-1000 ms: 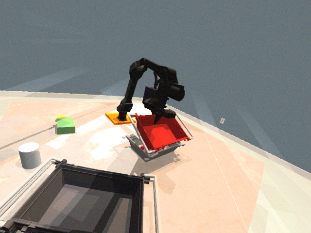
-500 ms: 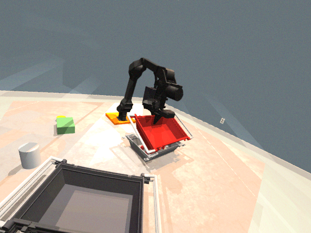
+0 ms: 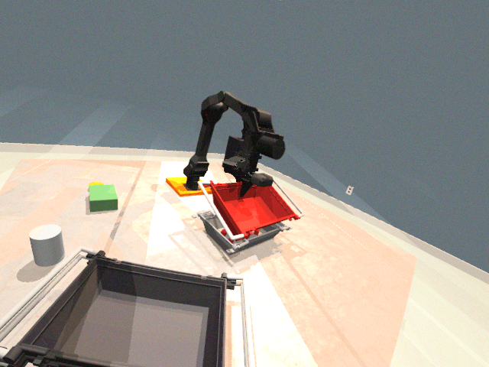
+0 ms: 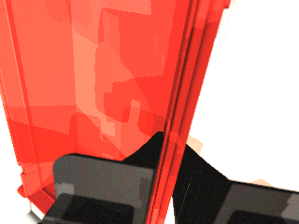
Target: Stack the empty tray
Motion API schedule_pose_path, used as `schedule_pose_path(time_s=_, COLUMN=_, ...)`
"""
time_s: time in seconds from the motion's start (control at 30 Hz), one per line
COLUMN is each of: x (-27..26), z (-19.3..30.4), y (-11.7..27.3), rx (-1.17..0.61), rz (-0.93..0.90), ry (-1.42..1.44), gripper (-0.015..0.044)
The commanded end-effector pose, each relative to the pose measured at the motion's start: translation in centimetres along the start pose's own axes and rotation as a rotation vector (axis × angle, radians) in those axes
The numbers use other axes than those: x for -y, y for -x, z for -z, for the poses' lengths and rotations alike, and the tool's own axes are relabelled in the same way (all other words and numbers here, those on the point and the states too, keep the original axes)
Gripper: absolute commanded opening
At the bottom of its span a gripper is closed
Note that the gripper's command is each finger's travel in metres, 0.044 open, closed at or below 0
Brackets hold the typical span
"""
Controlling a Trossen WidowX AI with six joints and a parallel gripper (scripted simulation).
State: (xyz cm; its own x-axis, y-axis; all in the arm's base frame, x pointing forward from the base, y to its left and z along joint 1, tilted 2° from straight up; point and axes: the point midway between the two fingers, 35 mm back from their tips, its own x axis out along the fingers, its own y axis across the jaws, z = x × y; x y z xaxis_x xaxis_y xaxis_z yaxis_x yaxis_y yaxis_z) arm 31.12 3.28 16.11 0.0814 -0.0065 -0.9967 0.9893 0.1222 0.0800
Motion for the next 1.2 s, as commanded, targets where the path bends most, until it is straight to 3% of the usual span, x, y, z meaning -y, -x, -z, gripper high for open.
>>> schedule_pose_path(time_s=0.0, x=0.63, z=-0.01, y=-0.45, rx=-0.001, rz=0.013, ry=0.004, gripper=0.0)
schedule_pose_path(time_s=1.17, x=1.15, z=-0.01, y=-1.34, rx=0.0, rz=0.014, ry=0.004, gripper=0.0)
